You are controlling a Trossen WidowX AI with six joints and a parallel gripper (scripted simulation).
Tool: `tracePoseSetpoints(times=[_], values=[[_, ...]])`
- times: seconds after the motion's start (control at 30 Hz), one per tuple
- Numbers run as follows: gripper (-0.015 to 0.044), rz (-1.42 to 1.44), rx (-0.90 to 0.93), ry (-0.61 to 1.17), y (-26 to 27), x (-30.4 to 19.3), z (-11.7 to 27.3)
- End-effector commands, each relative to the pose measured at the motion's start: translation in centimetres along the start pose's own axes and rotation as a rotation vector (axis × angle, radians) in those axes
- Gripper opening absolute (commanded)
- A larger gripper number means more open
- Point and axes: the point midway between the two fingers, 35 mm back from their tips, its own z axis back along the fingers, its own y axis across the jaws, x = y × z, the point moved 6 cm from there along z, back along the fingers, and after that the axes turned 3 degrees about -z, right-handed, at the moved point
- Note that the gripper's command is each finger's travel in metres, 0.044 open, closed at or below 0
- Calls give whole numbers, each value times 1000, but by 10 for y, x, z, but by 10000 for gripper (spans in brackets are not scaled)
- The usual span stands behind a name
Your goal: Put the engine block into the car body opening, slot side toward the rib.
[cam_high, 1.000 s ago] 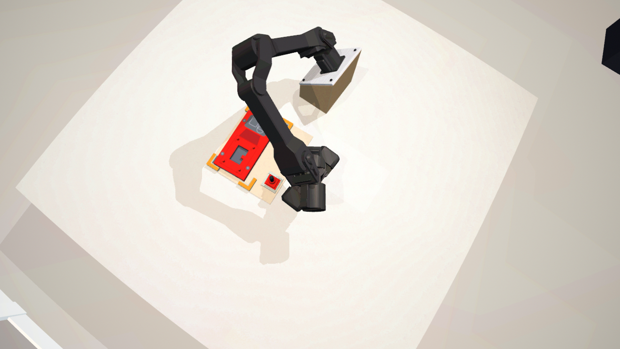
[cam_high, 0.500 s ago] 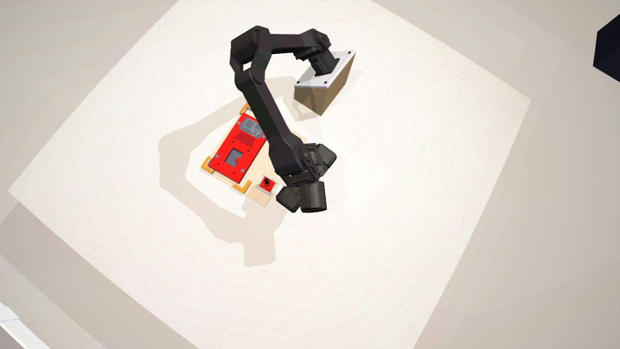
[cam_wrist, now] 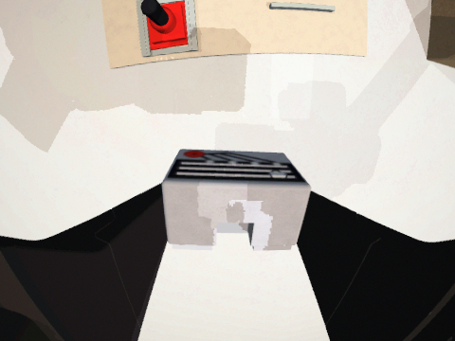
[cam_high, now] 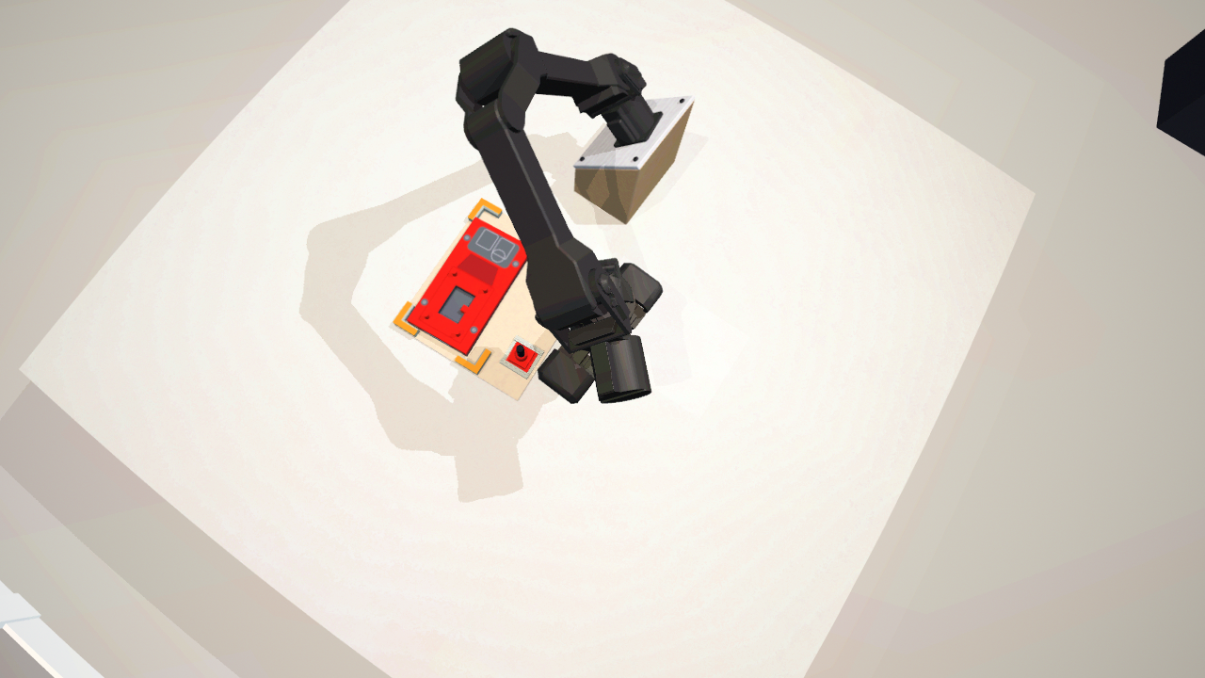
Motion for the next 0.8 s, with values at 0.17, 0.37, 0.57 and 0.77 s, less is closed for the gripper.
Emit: tracePoseSetpoints(times=[0.17, 0.37, 0.57, 0.77], values=[[0, 48, 4, 7, -1, 0, 9], [0, 243, 5, 6, -1, 0, 6], [0, 450, 6, 5, 0, 0, 4], [0, 658, 6, 5, 0, 0, 3]])
